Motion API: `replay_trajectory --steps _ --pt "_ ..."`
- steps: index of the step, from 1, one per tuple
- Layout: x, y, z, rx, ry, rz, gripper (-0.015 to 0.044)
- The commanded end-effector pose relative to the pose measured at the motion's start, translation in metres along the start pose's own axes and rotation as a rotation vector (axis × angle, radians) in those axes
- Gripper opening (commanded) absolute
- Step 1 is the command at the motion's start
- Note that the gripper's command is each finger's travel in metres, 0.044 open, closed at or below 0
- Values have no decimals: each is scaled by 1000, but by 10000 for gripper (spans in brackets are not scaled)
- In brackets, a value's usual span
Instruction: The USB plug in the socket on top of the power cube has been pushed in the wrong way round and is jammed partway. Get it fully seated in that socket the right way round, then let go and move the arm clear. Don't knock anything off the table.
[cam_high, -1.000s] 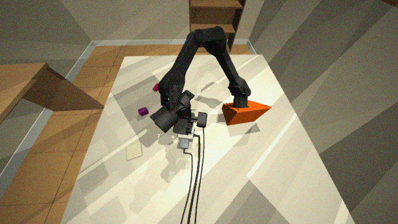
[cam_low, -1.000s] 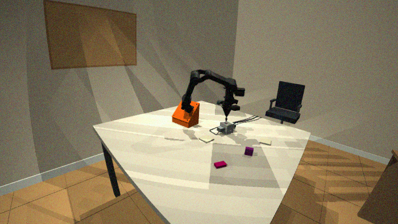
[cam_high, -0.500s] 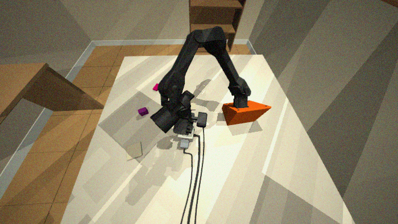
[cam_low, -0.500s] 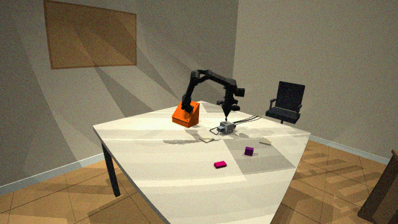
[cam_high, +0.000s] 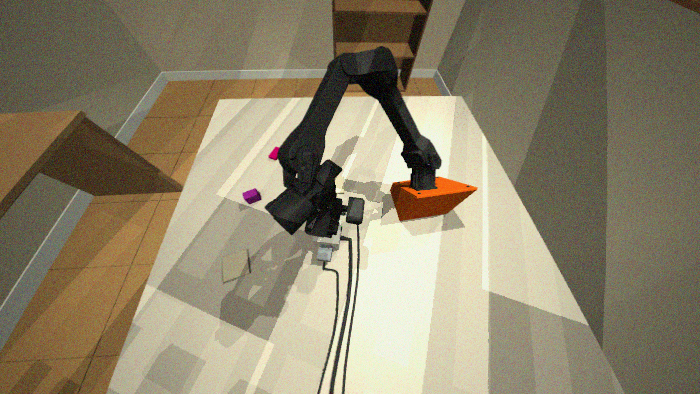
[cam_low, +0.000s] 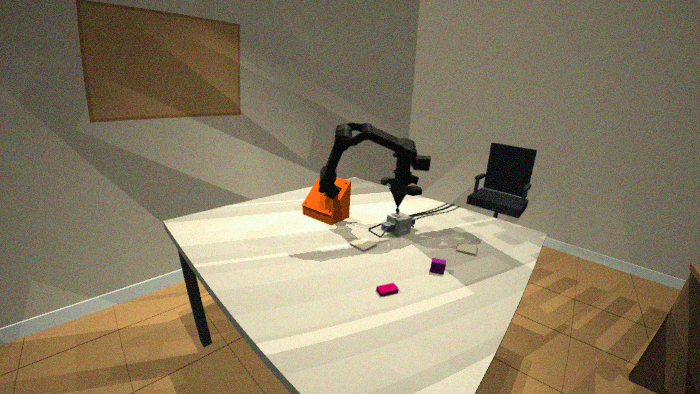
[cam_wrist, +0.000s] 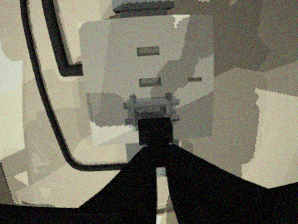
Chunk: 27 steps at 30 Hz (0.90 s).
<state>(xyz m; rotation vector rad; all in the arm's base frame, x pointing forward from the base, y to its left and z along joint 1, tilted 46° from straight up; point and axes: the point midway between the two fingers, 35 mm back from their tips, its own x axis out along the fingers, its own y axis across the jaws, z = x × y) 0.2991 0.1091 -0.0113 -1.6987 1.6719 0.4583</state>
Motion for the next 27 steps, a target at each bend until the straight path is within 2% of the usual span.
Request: replay_trajectory --steps 1,27 --pt "1 0 0 -6 3 -3 0" --pt "4 0 -1 -15 13 -4 0"
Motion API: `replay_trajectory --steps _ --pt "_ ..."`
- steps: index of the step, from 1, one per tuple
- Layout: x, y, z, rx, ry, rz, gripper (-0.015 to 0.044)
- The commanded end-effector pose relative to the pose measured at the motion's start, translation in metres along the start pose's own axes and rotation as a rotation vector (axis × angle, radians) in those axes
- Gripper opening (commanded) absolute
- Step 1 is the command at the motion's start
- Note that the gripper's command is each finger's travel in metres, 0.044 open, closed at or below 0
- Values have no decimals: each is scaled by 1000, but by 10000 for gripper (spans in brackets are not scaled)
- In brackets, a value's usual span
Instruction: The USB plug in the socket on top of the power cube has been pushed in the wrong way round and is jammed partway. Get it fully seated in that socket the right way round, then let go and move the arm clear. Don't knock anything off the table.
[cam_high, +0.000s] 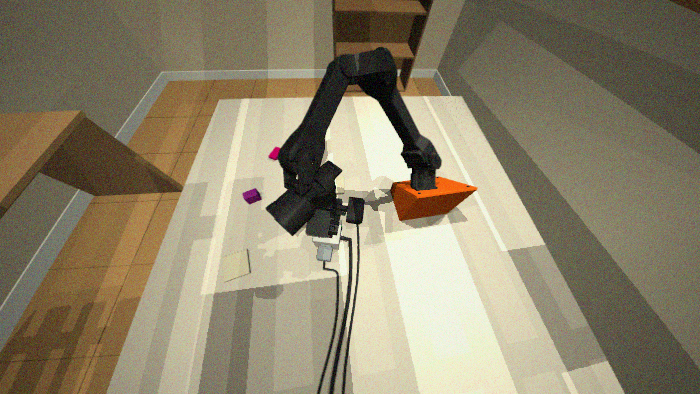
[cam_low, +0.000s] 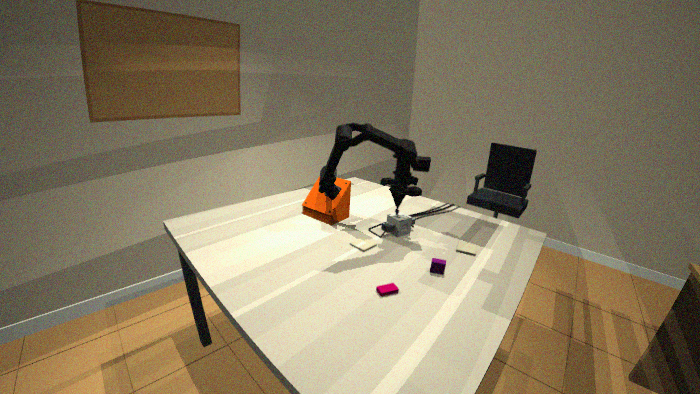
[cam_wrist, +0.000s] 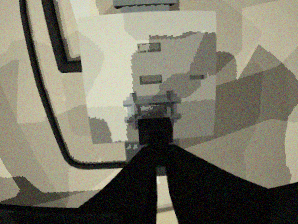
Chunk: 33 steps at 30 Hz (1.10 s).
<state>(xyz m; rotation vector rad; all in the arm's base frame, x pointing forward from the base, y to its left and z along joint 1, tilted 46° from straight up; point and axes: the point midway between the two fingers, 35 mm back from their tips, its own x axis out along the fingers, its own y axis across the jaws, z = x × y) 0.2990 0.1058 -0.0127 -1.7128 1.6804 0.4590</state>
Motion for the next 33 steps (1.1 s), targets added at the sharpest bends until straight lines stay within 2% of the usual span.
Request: replay_trajectory --steps 1,33 --pt "1 0 0 -4 1 -3 0" --pt "5 0 0 -4 1 -3 0"
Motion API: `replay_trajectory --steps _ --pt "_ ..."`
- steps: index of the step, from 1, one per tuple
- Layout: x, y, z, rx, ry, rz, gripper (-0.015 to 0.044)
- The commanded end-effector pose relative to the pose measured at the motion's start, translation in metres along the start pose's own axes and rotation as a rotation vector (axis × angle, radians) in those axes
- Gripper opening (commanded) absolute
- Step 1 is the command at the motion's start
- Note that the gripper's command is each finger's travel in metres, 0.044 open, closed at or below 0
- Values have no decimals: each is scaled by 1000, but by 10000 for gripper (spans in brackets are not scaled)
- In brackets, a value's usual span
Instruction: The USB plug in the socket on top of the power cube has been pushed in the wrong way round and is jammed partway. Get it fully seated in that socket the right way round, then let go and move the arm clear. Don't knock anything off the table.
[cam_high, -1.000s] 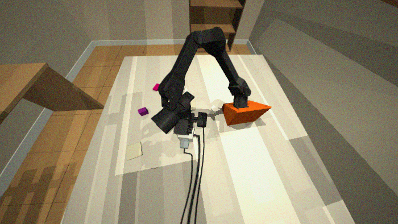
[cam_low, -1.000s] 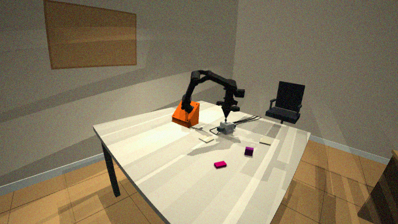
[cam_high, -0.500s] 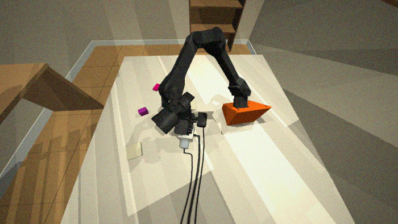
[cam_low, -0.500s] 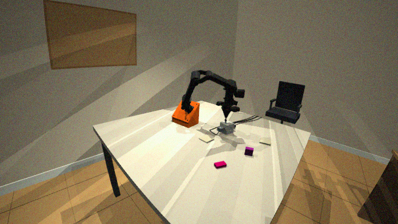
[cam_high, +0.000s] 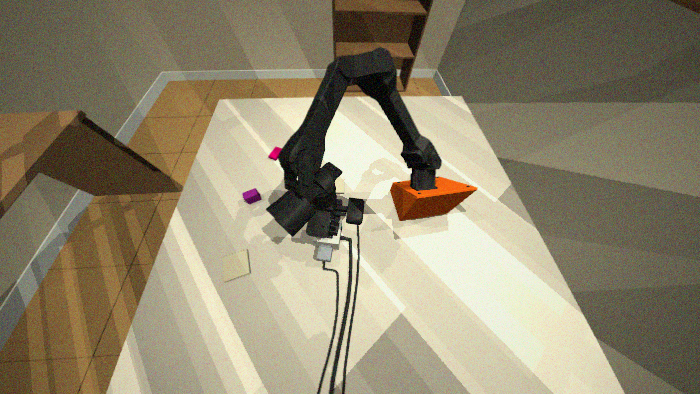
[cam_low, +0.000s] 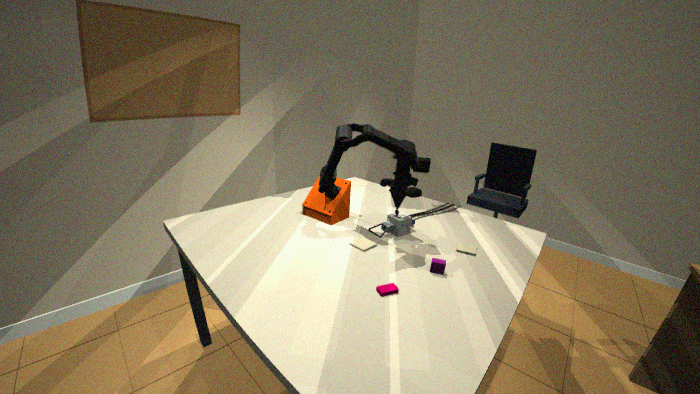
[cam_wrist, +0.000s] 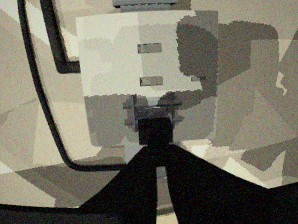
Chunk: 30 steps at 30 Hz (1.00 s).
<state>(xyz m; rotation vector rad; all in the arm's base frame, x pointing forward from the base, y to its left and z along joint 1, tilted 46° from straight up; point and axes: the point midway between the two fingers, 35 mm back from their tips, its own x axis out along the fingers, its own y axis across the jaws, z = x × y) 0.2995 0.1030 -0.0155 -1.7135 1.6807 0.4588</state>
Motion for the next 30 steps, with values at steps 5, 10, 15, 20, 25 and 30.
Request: replay_trajectory --steps 5,10,15,20,25,30 --pt "1 0 0 -3 1 -3 0" --pt "2 0 0 -3 1 -3 0" --pt "2 0 0 -3 1 -3 0" --pt "3 0 0 -3 1 -3 0" --pt "4 0 0 -3 1 -3 0" --pt "4 0 0 -3 1 -3 0"
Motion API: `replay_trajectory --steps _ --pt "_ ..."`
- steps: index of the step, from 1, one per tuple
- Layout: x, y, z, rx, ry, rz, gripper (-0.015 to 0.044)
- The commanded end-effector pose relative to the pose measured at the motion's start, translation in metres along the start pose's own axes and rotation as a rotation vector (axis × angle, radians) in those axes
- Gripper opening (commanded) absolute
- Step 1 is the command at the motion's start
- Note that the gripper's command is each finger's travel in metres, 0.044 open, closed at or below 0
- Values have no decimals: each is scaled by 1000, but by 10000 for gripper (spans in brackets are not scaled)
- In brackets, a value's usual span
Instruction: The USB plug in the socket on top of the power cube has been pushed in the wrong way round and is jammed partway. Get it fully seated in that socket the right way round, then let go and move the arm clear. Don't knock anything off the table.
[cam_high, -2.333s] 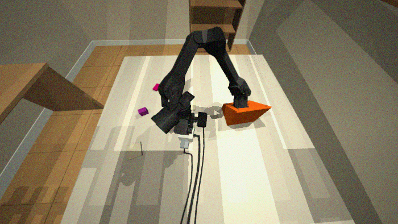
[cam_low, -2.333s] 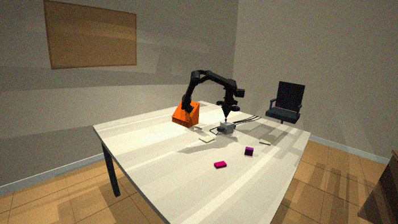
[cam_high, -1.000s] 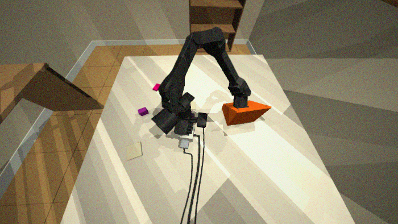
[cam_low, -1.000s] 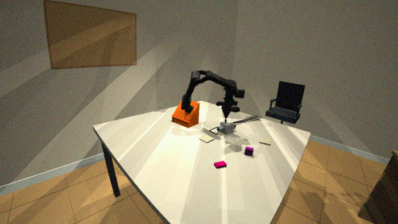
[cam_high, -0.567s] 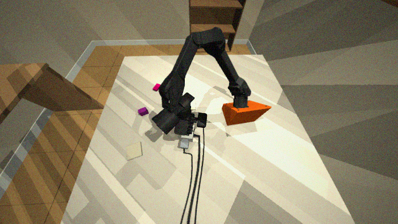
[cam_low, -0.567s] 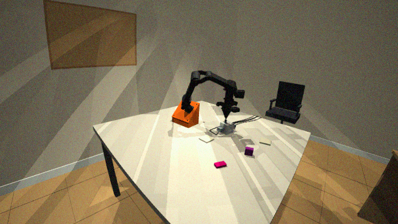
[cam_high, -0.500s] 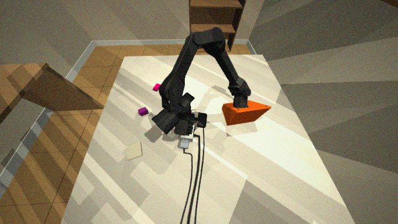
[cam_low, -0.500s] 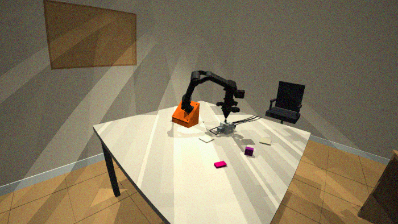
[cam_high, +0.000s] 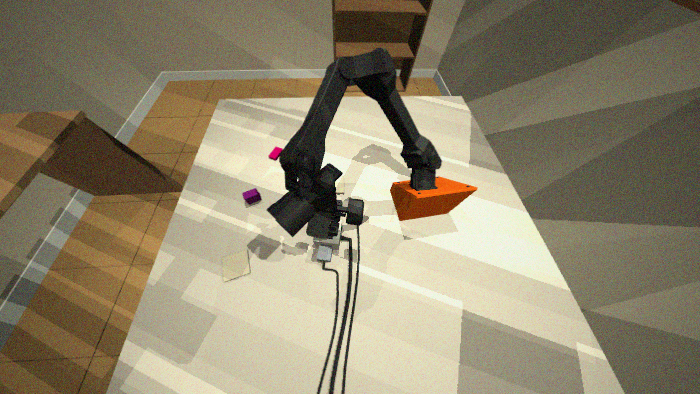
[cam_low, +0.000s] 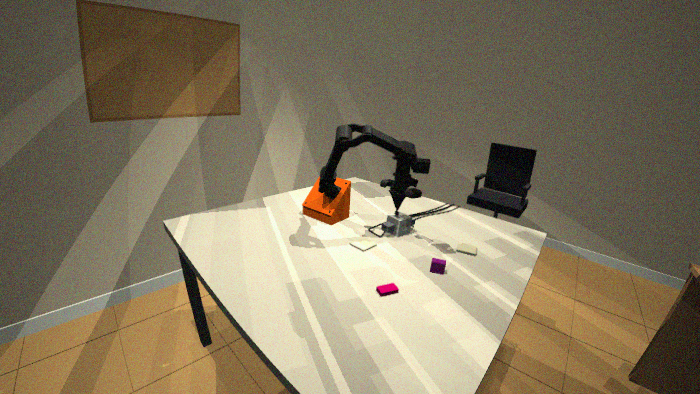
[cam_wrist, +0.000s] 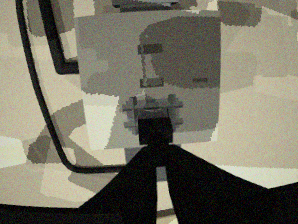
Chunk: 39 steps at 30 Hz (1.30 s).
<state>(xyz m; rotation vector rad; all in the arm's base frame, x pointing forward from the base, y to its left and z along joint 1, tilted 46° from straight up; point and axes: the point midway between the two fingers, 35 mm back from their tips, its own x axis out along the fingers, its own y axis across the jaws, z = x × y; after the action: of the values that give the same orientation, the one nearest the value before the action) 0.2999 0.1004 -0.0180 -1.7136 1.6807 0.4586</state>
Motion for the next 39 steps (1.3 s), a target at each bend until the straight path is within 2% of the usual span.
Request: replay_trajectory --steps 1,39 --pt "1 0 0 -3 1 -3 0" --pt "5 0 0 -3 1 -3 0"
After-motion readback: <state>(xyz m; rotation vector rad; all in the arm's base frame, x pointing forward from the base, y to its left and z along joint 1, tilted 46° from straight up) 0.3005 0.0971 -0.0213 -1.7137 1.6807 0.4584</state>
